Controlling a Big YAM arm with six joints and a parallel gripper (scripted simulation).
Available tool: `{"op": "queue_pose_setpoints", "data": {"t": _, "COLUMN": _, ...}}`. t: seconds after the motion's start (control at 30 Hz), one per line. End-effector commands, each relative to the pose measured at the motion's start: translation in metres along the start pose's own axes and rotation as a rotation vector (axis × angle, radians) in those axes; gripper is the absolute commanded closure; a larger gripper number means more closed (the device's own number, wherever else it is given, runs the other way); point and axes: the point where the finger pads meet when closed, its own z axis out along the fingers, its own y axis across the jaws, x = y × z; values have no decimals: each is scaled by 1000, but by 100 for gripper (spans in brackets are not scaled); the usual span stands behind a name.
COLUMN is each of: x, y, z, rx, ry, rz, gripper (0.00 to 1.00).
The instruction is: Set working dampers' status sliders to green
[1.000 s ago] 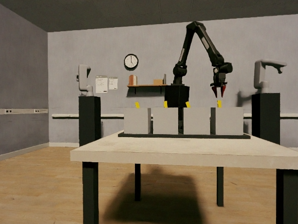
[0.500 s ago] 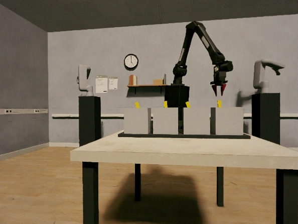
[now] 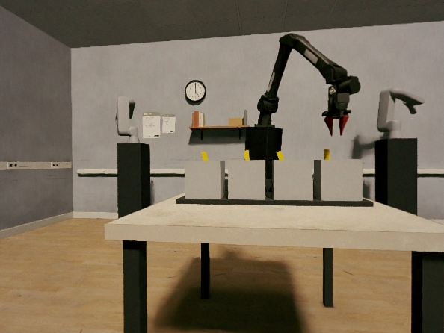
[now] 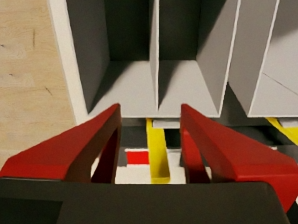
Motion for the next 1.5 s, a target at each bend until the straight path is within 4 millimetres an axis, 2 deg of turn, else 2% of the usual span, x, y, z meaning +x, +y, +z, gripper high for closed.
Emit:
{"op": "queue_pose_setpoints", "data": {"t": 0.0, "x": -15, "y": 9, "z": -5, "rx": 1, "ry": -5, "rz": -28, "gripper": 64}}
{"op": "queue_pose_setpoints", "data": {"t": 0.07, "x": 3, "y": 6, "z": -9, "rx": 8, "ry": 10, "rz": -39, "gripper": 64}}
{"op": "queue_pose_setpoints", "data": {"t": 0.2, "x": 4, "y": 5, "z": -6, "rx": 11, "ry": 15, "rz": -38, "gripper": 64}}
{"op": "queue_pose_setpoints", "data": {"t": 0.23, "x": -25, "y": 13, "z": -21, "rx": -23, "ry": -46, "rz": -25, "gripper": 64}}
{"op": "queue_pose_setpoints", "data": {"t": 1.47, "x": -22, "y": 11, "z": -19, "rx": -18, "ry": -37, "rz": -22, "gripper": 64}}
